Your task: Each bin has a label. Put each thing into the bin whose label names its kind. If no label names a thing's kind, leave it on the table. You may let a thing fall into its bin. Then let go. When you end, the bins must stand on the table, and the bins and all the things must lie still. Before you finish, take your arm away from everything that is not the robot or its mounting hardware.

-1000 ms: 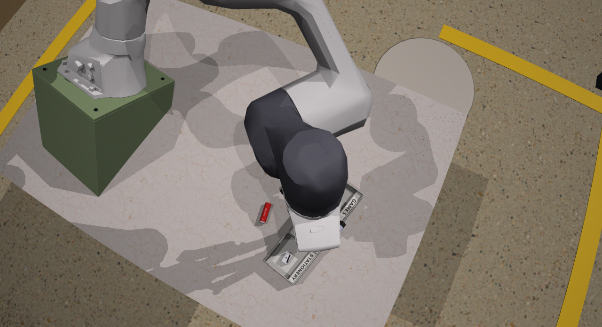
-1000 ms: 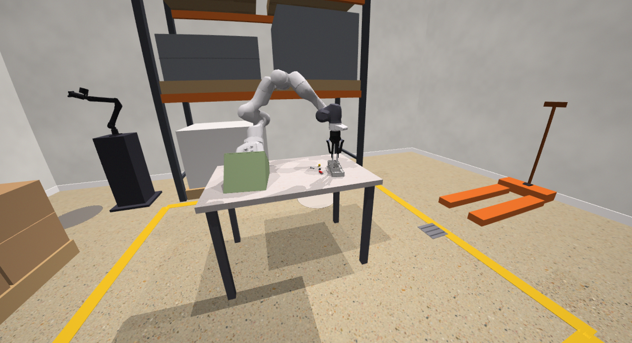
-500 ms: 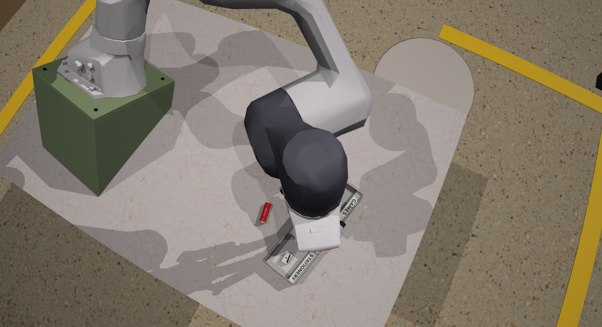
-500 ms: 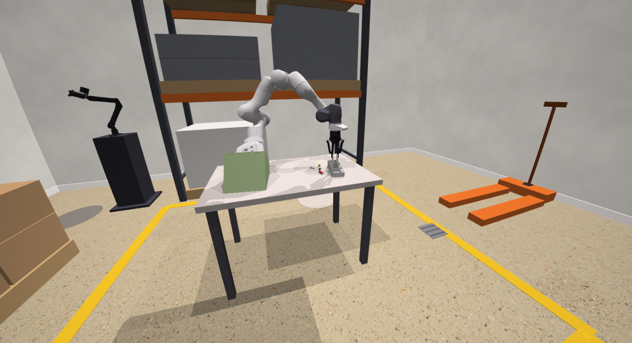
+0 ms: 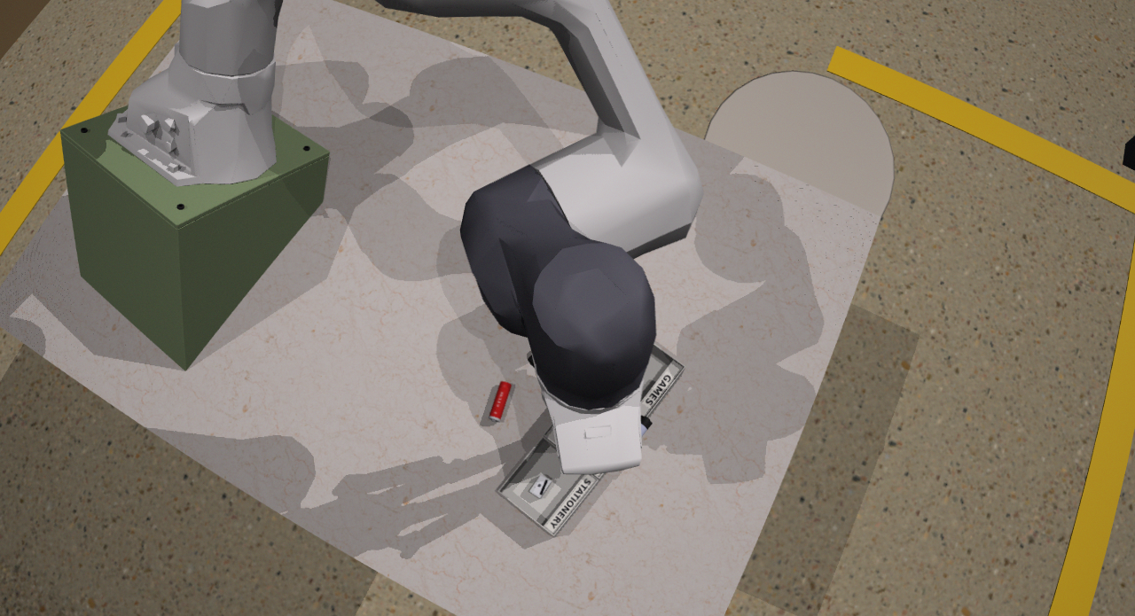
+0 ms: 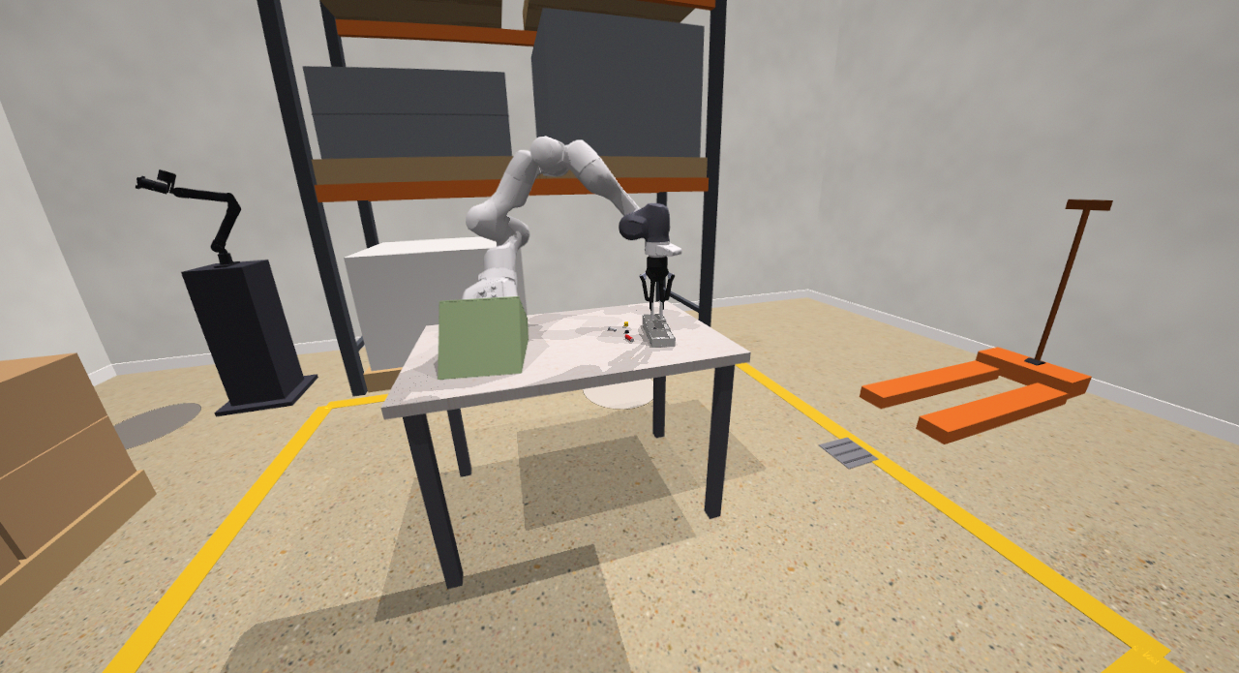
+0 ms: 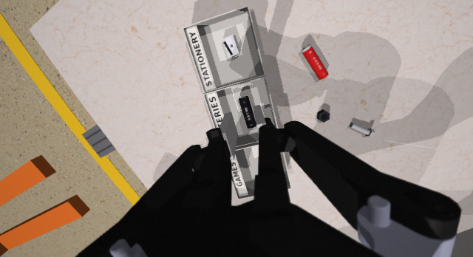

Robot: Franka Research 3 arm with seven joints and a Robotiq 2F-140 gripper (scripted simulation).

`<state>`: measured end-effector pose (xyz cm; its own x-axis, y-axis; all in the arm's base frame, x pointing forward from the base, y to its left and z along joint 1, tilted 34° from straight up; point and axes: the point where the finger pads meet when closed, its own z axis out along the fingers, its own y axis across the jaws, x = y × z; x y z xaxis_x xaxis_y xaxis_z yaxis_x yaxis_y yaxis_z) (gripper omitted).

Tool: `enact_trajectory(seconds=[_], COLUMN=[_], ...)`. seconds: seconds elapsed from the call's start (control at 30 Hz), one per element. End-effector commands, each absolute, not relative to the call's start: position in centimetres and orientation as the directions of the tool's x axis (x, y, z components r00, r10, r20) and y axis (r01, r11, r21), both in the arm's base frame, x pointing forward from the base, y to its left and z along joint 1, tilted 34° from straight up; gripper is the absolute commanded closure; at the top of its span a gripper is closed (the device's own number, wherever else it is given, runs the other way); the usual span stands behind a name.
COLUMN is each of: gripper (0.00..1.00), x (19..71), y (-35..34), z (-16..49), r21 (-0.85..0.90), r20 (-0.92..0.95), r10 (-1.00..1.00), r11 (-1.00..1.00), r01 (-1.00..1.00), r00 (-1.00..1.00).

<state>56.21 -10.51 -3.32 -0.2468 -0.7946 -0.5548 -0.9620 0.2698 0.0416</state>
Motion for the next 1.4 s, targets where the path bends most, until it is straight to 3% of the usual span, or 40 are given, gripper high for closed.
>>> enact_trajectory(seconds=[0.0, 0.27, 0.4, 0.8, 1.37], gripper=[0.83, 0.83, 0.83, 0.83, 0.83], x=[56.1, 56.0, 52.7, 44.6, 44.8], y=[-10.5, -10.2, -10.5, -11.1, -11.3], z=[-3.2, -3.1, -3.5, -4.3, -4.4], r21=[0.041, 0.041, -0.058, -0.115, -0.171], r20=[-0.557, -0.557, -0.555, -0.547, -0.531], r10=[-0.795, -0.795, -0.829, -0.835, -0.836], r11=[0.265, 0.265, 0.118, 0.005, -0.053], r01=[-0.963, -0.963, -0.991, -0.993, -0.984], r00=[-0.242, -0.242, -0.067, 0.059, 0.138])
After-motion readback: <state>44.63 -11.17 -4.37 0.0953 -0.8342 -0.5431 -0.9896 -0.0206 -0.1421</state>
